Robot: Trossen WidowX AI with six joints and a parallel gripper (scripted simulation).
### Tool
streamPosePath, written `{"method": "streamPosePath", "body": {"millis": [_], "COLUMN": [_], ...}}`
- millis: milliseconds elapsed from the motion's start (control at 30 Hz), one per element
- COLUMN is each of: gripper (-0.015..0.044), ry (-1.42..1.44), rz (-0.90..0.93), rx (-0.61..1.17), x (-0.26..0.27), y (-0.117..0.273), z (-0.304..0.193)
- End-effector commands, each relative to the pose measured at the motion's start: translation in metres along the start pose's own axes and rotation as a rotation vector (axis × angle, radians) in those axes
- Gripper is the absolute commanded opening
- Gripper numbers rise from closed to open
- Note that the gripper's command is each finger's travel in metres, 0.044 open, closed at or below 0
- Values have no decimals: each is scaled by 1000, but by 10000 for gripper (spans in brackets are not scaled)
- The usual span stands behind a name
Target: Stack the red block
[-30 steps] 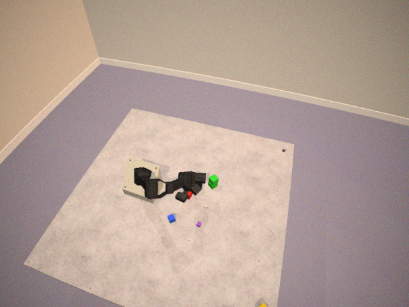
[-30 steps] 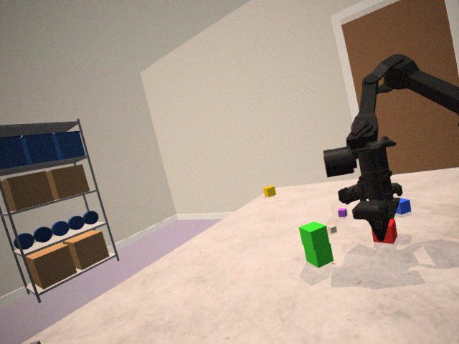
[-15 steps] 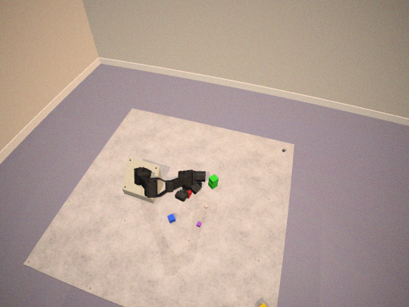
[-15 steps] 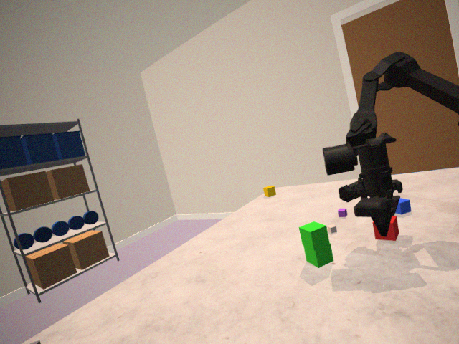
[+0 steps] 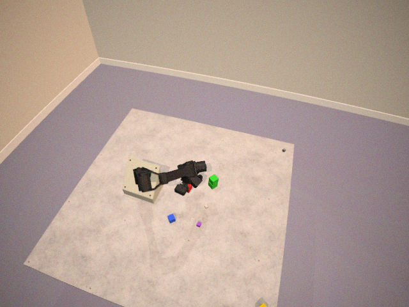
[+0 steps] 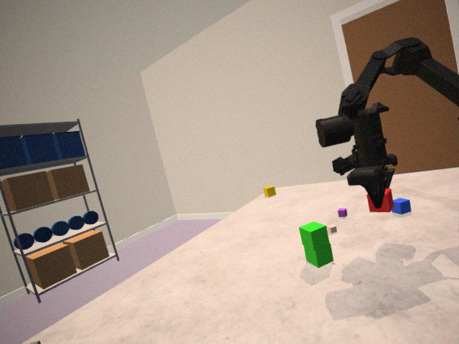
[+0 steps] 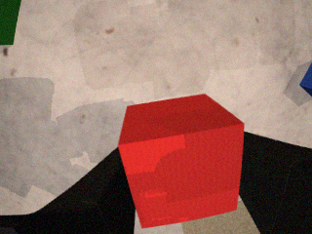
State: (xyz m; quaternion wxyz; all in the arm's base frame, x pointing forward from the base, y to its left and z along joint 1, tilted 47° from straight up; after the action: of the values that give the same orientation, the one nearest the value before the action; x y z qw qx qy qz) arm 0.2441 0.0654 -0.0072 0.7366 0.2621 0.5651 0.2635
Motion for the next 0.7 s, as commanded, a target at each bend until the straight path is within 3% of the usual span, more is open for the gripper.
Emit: {"method": "streamPosePath", "body": {"millis": [0,167,667], "gripper": [0,0,0], "ry": [-13,-13,-14], "rz": [8,9,10], "rx": [-2,-1,-2], "x": [-1,-1,20], "y": [18,41,47], "z": [2,1,16]}}
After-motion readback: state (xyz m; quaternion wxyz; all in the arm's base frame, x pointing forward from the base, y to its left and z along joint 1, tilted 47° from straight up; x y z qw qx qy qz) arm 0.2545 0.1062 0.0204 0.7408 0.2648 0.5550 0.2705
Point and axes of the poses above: the point midway between the two fingers, 35 mm back from their tips, its own y axis back along the fingers, its own x axis across the jaws, z = x × y, the point moved 5 cm from there along y, back along the fingers, and after that the axes turned 9 degrees about -y, right-handed, at the moved point
